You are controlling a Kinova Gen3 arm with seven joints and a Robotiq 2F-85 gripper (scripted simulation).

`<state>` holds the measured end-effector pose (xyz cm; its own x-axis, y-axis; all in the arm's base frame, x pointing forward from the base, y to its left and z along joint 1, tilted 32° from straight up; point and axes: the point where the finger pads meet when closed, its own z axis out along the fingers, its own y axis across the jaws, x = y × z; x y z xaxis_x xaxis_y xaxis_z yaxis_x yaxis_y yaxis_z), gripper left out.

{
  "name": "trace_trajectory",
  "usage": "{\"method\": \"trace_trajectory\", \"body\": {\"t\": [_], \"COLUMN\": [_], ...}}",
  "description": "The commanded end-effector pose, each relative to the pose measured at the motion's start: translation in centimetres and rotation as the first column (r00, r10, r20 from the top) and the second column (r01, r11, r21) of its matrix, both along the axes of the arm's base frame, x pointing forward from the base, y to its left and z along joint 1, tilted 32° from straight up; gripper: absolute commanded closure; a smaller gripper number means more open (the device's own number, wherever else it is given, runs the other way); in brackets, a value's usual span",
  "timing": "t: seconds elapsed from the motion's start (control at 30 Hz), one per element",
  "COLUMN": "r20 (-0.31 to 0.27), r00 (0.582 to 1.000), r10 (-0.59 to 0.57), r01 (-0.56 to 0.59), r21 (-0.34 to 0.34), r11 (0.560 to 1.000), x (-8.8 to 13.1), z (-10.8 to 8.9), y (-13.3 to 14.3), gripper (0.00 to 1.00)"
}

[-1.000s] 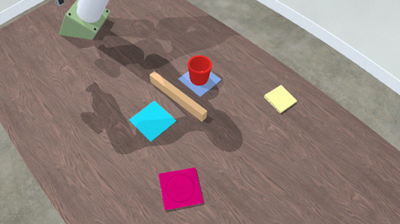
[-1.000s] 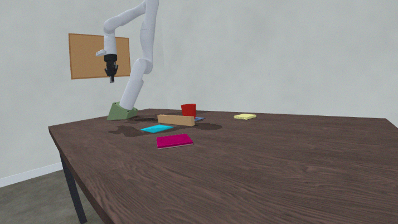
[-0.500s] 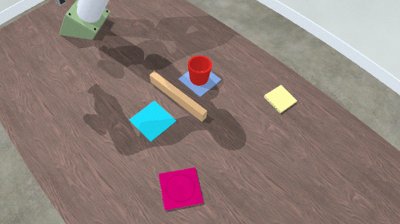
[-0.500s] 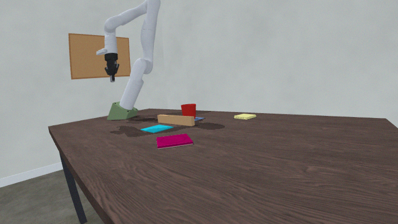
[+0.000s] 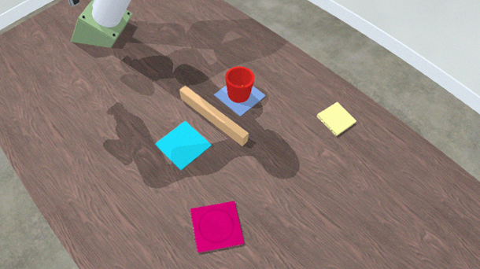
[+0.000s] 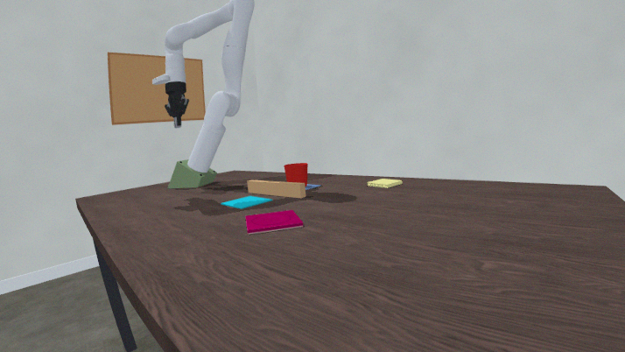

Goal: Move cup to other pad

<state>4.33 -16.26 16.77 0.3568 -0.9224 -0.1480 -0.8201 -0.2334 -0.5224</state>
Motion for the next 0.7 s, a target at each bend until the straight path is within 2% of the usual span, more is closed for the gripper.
{"method": "trace_trajectory", "body": {"t": [0.0,0.67], "r20": [0.012,0.026], "r00": [1.000,0.998], "r10": [0.020,0.062], "r01": [-0.020,-0.061], "r21": [-0.019,-0.044], "r11": [1.000,0.997], "x": [0.33,0.94], "z": [0.60,1.34], "y": [-0.24,-0.09], "gripper": [1.00,1.00]}}
